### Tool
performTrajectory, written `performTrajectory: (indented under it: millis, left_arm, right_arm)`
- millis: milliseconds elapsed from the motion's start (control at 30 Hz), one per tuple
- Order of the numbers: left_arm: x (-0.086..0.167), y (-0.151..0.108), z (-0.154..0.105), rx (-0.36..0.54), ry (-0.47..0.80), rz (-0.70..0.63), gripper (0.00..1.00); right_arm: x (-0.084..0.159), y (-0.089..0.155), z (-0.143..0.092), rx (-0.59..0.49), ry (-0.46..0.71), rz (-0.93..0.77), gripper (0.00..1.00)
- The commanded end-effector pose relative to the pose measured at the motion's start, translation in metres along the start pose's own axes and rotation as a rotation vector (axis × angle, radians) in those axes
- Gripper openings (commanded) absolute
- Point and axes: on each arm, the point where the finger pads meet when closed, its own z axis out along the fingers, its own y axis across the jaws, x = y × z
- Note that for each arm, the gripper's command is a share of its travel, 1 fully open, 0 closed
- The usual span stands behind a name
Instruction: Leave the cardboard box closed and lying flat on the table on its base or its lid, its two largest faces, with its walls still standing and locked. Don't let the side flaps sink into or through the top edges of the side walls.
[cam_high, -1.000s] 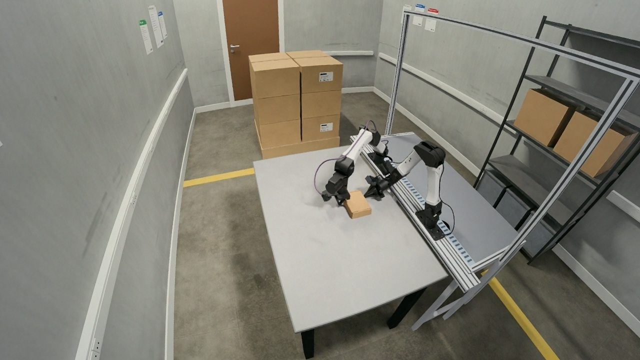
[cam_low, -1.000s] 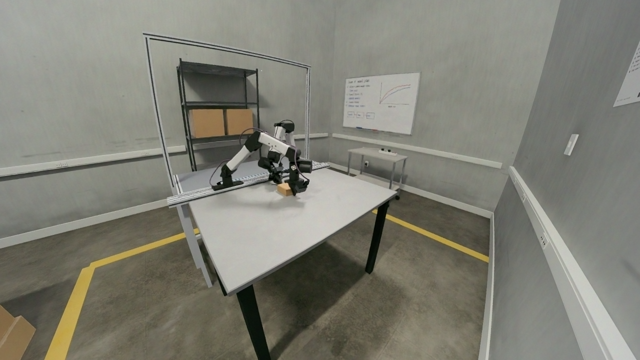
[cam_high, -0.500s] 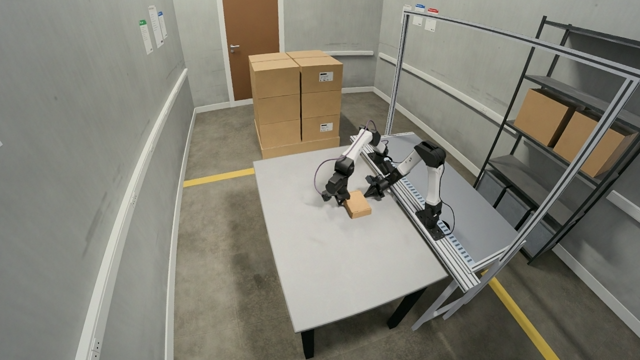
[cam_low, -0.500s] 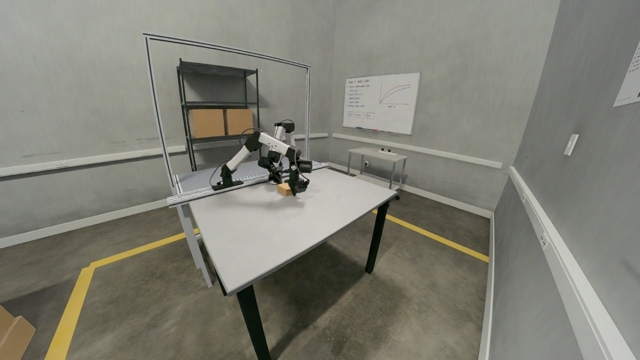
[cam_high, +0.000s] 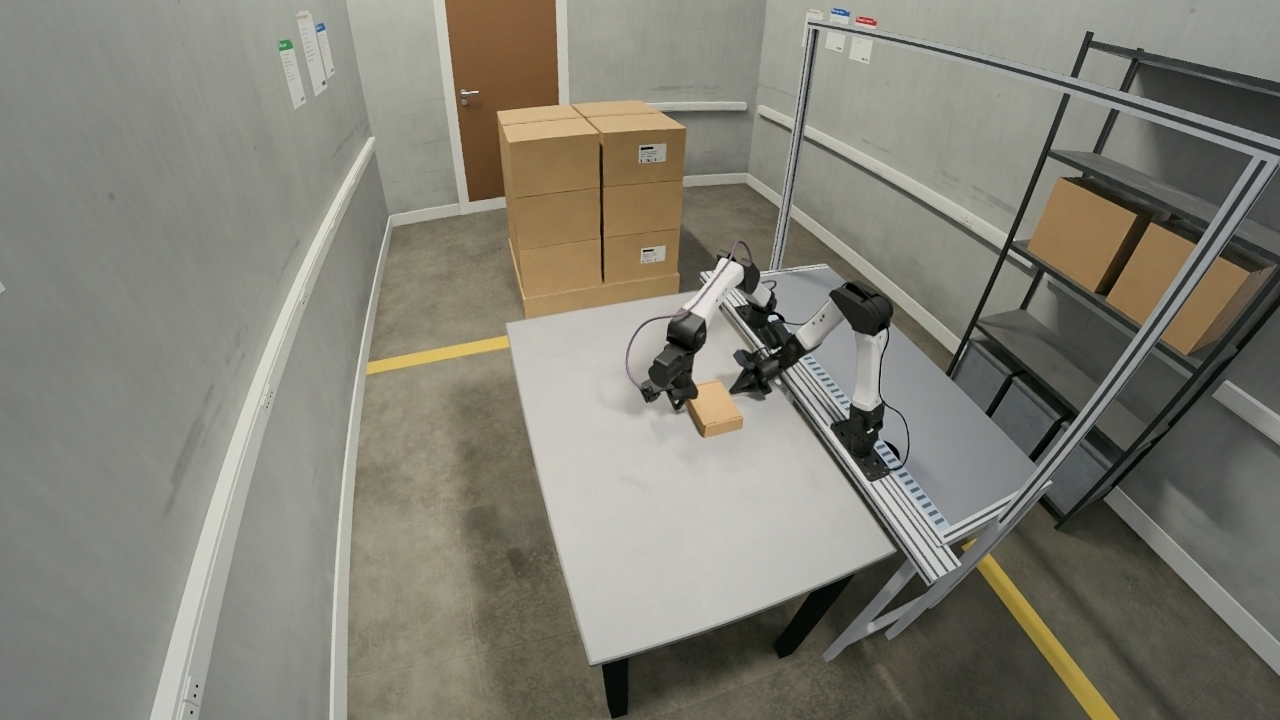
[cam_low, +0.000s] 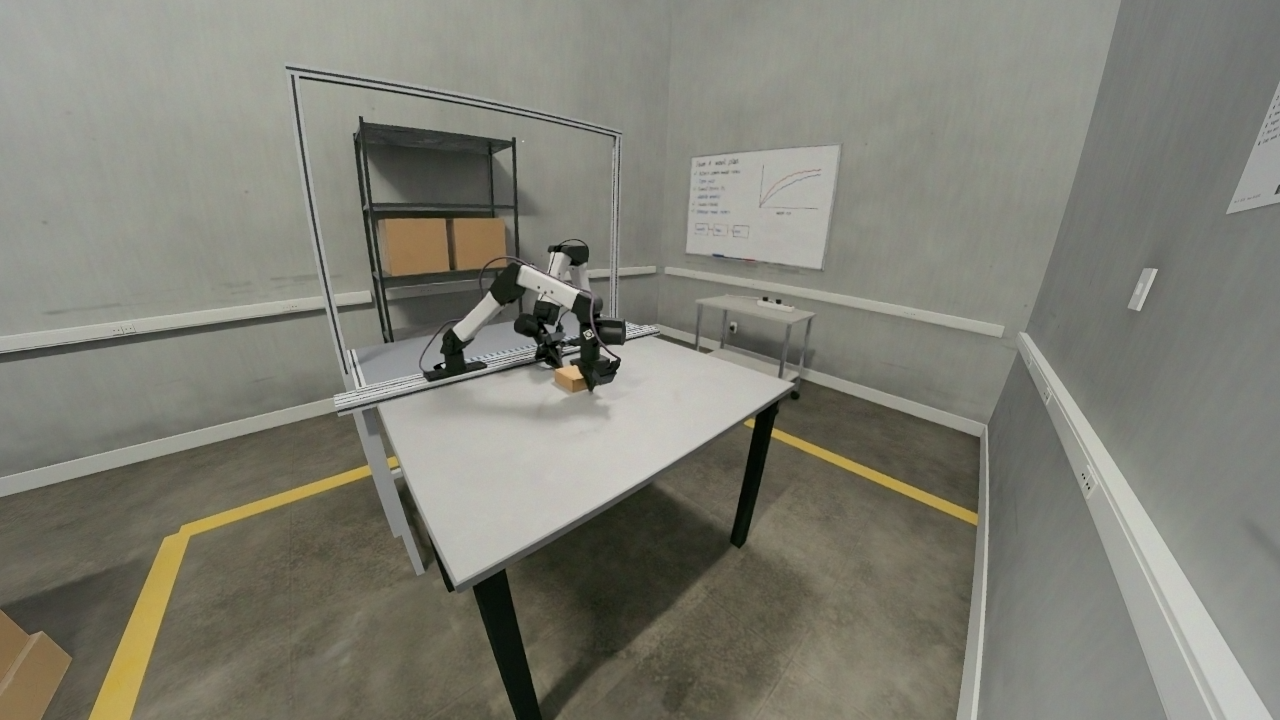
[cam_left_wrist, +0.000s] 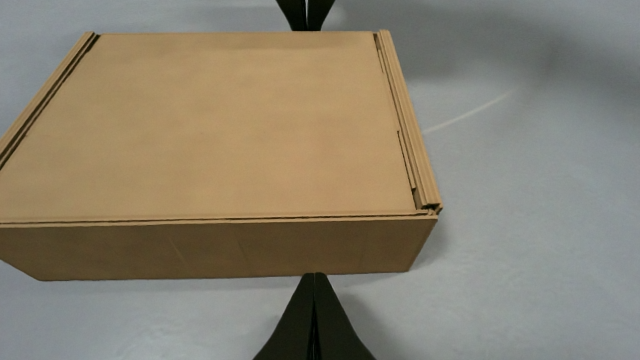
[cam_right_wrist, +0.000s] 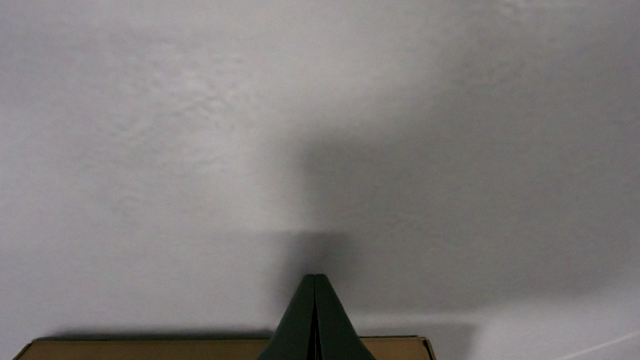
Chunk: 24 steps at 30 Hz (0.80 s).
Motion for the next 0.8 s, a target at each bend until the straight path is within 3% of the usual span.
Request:
performTrajectory:
  millis: [0,767]
  left_arm:
    - [-0.008,-0.003,-0.007,0.003,-0.018,-0.029,0.01]
    - [-0.001,-0.006,-0.026,0.01,-0.021,-0.04,0.01]
  right_arm:
    - [-0.007,-0.007,0.008,0.013,0.019,0.008,0.01]
    - [-0.015,-0.008,0.009,0.014,0.021,0.013,0.01]
